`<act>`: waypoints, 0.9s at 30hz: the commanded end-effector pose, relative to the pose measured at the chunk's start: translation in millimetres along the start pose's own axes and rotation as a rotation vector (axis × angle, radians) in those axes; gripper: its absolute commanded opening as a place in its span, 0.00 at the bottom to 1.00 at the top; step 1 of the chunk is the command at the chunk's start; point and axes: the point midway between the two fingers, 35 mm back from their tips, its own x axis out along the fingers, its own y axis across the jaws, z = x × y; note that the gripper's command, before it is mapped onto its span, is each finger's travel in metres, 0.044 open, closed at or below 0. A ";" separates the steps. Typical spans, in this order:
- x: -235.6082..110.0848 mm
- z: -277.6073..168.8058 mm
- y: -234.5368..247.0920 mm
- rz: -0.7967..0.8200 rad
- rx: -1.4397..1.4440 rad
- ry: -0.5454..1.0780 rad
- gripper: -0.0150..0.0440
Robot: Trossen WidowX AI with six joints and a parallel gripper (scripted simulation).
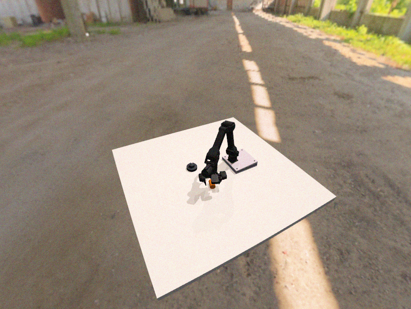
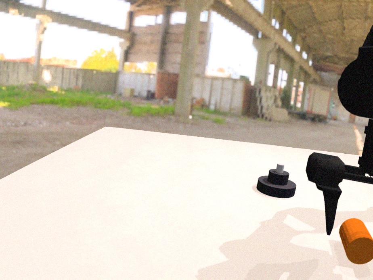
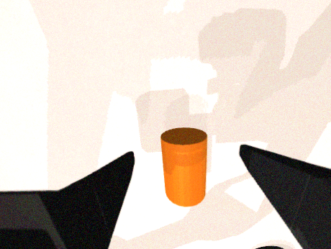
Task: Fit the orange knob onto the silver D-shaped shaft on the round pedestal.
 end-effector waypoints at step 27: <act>19.1 -2.4 1.0 0.003 -0.003 0.011 0.65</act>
